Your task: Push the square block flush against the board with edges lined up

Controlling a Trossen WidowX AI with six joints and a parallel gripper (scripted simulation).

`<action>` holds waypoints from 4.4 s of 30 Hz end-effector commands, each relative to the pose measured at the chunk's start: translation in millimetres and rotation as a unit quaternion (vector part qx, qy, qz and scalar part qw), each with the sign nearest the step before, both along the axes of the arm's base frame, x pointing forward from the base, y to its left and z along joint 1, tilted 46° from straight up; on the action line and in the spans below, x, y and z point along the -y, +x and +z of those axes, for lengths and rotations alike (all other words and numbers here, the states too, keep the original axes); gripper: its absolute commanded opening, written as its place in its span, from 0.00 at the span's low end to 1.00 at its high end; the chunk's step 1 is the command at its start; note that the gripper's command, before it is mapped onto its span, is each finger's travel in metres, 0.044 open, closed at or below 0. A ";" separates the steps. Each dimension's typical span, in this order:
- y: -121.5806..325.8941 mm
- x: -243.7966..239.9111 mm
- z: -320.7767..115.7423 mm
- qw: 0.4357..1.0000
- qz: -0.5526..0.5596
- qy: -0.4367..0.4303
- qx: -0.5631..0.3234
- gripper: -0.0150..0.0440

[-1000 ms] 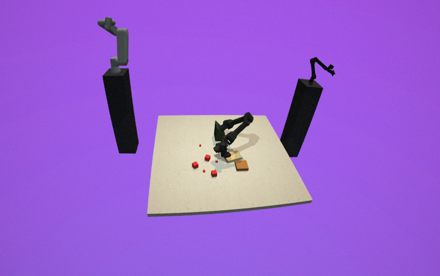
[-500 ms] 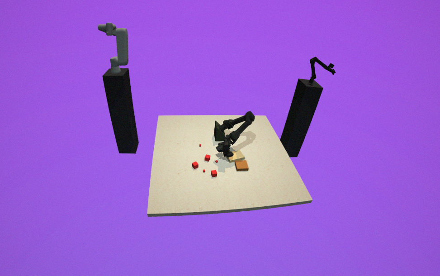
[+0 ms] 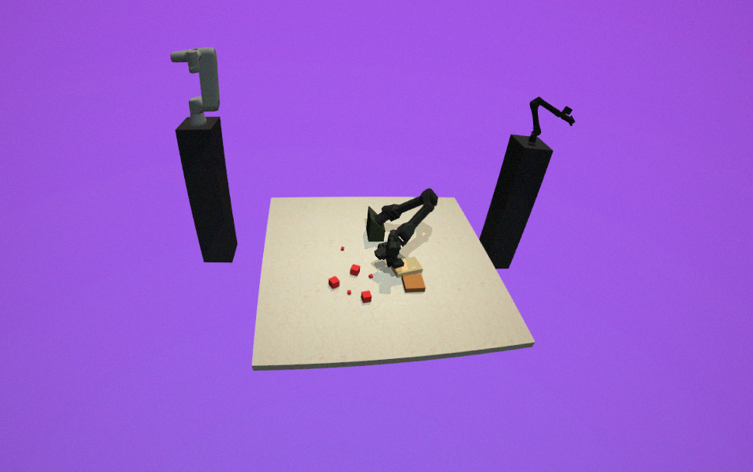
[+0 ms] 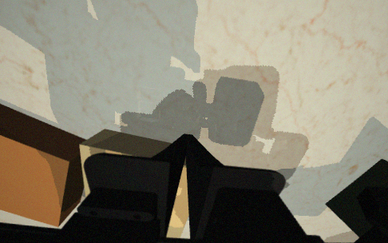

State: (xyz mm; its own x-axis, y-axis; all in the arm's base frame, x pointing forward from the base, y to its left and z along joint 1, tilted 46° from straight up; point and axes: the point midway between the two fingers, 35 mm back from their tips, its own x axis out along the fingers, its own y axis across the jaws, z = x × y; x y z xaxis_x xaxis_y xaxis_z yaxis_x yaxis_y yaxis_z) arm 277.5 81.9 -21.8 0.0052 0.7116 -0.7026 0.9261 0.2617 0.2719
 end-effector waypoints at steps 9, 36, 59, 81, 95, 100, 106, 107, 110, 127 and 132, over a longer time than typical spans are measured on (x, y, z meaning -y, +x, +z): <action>-5.4 -10.7 7.8 1.000 0.002 0.004 -0.005 0.25; 13.0 16.7 -21.5 1.000 0.002 0.006 -0.004 0.25; 17.6 50.1 23.7 0.996 0.069 0.001 0.063 0.25; 34.7 11.0 63.7 0.891 0.325 -0.014 0.317 0.25; 38.2 -19.0 92.4 0.760 0.465 -0.013 0.454 0.25; 38.5 -29.0 102.6 0.701 0.509 -0.012 0.499 0.25; 38.0 -41.1 115.1 0.625 0.556 -0.011 0.548 0.25; 37.8 -43.2 117.2 0.612 0.563 -0.010 0.555 0.25; 37.1 -49.2 123.6 0.570 0.584 -0.009 0.577 0.25; 28.1 -83.4 160.7 0.312 0.669 -0.004 0.675 0.25; 23.9 -93.2 171.9 0.230 0.682 -0.002 0.694 0.25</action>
State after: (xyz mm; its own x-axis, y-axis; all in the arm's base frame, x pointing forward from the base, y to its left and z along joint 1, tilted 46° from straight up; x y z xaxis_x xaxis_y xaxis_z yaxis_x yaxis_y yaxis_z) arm 302.6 168.8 138.4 -0.0064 0.7057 -0.7085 -0.9826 0.1271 0.1355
